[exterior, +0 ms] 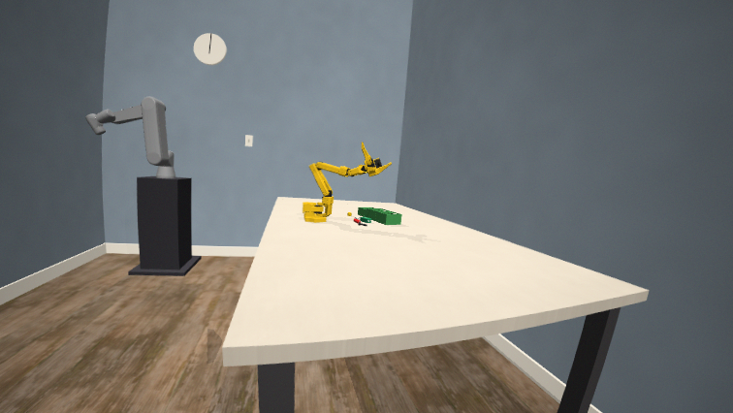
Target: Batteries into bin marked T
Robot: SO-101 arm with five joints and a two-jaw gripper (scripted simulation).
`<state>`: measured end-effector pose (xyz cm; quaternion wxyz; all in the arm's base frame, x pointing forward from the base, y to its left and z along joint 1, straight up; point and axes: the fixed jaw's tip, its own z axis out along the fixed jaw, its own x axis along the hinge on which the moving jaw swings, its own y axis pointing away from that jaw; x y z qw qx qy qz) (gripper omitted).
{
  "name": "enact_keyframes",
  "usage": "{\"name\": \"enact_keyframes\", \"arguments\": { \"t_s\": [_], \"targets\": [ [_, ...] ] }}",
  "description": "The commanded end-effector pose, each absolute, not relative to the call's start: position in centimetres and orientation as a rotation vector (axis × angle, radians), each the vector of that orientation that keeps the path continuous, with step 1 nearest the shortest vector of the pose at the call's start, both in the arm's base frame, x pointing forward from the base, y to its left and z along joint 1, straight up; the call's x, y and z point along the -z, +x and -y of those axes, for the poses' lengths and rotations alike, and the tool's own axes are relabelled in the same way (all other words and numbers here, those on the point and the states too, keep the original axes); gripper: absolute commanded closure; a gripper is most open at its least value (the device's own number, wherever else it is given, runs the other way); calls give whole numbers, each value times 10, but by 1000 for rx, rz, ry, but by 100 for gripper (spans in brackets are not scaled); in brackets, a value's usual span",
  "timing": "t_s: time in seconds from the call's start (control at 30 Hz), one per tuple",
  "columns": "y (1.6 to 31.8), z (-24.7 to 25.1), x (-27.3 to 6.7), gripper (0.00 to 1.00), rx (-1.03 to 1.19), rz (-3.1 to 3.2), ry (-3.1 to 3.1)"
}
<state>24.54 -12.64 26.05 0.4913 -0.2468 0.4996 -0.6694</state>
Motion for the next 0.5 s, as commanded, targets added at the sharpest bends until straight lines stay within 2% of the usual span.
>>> {"name": "enact_keyframes", "arguments": {
  "t_s": [0.0,0.3,0.33,0.47],
  "targets": [
    [244,126,-266,0,1638,-1208,-607],
    [245,127,-265,0,1640,-1238,-636],
    [248,128,-248,0,1607,-1296,-660],
    [249,129,-247,0,1606,-1313,-677]
  ]
}}
